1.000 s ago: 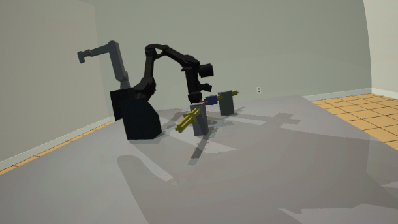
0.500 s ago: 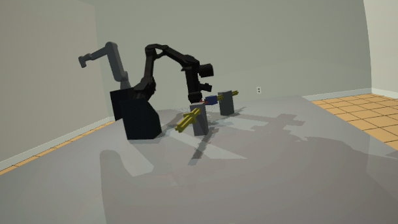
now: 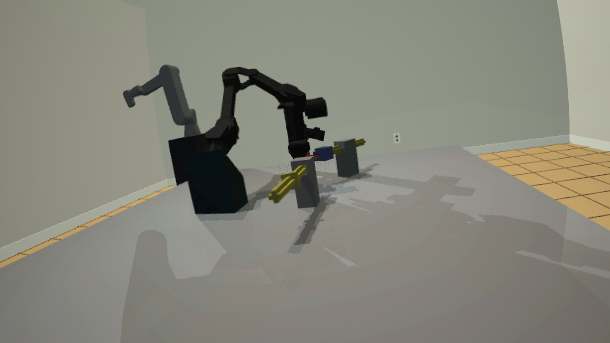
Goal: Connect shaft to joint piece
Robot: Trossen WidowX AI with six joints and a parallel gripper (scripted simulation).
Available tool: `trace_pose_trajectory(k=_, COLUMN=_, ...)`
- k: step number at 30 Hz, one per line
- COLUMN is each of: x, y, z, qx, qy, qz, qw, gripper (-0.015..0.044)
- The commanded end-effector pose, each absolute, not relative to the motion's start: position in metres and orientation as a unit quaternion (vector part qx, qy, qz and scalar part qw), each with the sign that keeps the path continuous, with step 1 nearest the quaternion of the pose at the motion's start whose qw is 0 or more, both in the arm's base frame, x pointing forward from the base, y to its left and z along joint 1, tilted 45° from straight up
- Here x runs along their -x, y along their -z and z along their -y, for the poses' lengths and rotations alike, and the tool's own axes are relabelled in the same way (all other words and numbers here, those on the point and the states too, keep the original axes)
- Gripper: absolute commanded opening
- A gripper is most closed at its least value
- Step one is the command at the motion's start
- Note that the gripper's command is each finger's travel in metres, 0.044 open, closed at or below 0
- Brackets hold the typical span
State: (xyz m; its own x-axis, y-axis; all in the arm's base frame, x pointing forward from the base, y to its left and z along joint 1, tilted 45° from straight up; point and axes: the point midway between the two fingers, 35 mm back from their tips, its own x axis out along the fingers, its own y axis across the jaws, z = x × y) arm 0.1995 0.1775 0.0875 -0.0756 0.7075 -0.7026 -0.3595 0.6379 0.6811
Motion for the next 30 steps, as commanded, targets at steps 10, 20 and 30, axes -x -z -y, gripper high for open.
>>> trace_pose_trajectory(k=10, x=-0.1995, y=-0.0872, z=-0.1775, qx=-0.143, qy=-0.400, qz=-0.615, qw=0.664, gripper=0.0182)
trace_pose_trajectory(k=20, x=-0.1995, y=-0.0872, z=-0.1775, qx=-0.143, qy=-0.400, qz=-0.615, qw=0.664, gripper=0.0182)
trace_pose_trajectory(k=30, x=-0.1995, y=-0.0875, z=-0.1775, qx=-0.142, qy=-0.401, qz=-0.614, qw=0.665, gripper=0.0121)
